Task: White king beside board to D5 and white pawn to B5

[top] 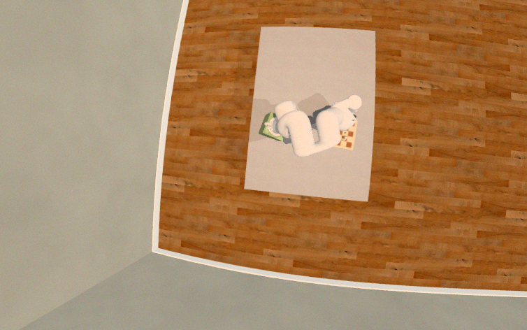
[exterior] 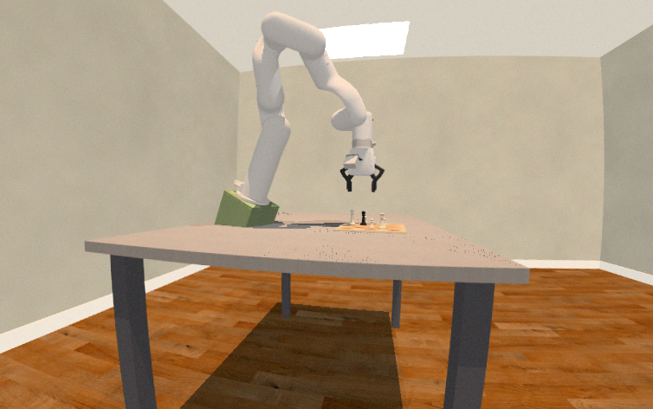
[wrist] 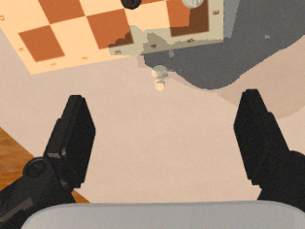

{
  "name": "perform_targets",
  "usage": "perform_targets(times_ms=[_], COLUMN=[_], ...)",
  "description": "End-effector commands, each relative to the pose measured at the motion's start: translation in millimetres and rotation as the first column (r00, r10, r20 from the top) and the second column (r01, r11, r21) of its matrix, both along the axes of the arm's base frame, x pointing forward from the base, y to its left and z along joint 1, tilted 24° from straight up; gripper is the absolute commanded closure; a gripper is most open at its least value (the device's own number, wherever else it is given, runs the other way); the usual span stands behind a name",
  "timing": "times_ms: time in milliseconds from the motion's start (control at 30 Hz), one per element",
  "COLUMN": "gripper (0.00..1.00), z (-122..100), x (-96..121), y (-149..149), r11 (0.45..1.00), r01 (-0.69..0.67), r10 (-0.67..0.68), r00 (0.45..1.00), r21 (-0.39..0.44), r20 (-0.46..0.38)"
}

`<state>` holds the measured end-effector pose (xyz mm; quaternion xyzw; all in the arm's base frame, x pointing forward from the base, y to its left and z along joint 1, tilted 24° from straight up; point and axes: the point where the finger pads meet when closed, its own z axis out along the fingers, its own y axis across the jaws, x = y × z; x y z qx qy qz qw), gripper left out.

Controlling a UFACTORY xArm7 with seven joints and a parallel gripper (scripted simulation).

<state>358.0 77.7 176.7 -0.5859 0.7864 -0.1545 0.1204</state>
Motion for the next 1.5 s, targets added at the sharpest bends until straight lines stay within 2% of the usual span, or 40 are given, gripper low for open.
perform_targets(times_ms=[0, 133, 300, 367, 400, 567, 867, 933, 967, 1167, 1400, 1433, 1467], gripper=[0.00, 0.00, 0.00, 0.00, 0.00, 0.00, 0.00, 0.00, 0.00, 0.00, 0.00, 0.00, 0.00], z=[-0.9, -3.3, -6.8, -6.8, -7.5, -11.4, -17.9, -17.9, -18.5, -21.7, -23.9, -24.1, -24.1], x=[7.3, 11.7, 16.7, 16.7, 17.6, 21.7, 27.1, 27.1, 27.5, 29.6, 30.9, 31.0, 31.0], y=[8.9, 15.8, 24.6, 24.6, 26.4, 34.8, 47.7, 47.7, 48.9, 54.8, 58.8, 59.2, 59.2], r11=[0.962, 0.899, 0.779, 0.779, 0.691, 0.530, 0.152, 0.152, 0.020, -0.227, -0.517, -0.554, -0.554], r01=[0.255, 0.402, 0.566, 0.566, 0.650, 0.756, 0.873, 0.873, 0.881, 0.854, 0.742, 0.720, 0.720], r10=[-0.259, -0.413, -0.587, -0.587, -0.677, -0.794, -0.927, -0.927, -0.940, -0.920, -0.817, -0.796, -0.796], r00=[0.965, 0.910, 0.810, 0.810, 0.735, 0.602, 0.288, 0.288, 0.178, -0.031, -0.279, -0.312, -0.312], r21=[0.092, 0.174, 0.269, 0.269, 0.318, 0.385, 0.464, 0.464, 0.473, 0.469, 0.427, 0.418, 0.418], r20=[0.037, 0.028, -0.004, -0.004, -0.031, -0.090, -0.239, -0.239, -0.290, -0.390, -0.504, -0.518, -0.518])
